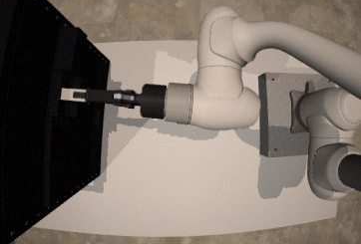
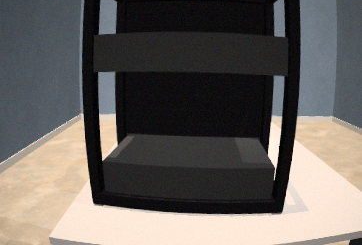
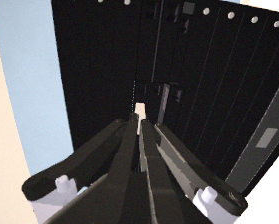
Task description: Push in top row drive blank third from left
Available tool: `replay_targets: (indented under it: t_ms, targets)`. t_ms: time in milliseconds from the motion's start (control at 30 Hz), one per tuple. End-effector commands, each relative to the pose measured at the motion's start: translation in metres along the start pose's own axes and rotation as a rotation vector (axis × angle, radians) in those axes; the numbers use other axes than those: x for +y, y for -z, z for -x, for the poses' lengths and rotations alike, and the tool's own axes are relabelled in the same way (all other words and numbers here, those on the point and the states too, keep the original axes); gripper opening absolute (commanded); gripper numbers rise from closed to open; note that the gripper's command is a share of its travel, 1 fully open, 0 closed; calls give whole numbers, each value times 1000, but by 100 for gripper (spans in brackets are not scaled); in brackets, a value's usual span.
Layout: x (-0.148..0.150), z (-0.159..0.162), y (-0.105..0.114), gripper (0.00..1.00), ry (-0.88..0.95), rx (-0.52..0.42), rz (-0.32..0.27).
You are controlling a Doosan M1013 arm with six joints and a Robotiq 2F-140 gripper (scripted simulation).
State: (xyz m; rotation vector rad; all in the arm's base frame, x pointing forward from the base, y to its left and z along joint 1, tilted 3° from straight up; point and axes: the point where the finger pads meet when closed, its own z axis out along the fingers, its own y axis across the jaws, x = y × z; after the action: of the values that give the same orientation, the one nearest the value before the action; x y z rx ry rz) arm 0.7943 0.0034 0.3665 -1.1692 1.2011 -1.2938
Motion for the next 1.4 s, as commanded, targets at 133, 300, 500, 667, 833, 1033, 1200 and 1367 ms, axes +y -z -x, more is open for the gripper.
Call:
replay_targets:
  t_ms: [133, 300, 500, 667, 833, 1033, 1200, 1367]
  targets:
    - [0, 0, -1, 0, 0, 0, 0]
    - [0, 0, -3, 0, 0, 0, 0]
    - [0, 0, -3, 0, 0, 0, 0]
    - [0, 0, -3, 0, 0, 0, 0]
    - [0, 0, -6, 0, 0, 0, 0]
    - [0, 0, -6, 0, 0, 0, 0]
    - [0, 0, -6, 0, 0, 0, 0]
    - [0, 0, -8, 0, 0, 0, 0]
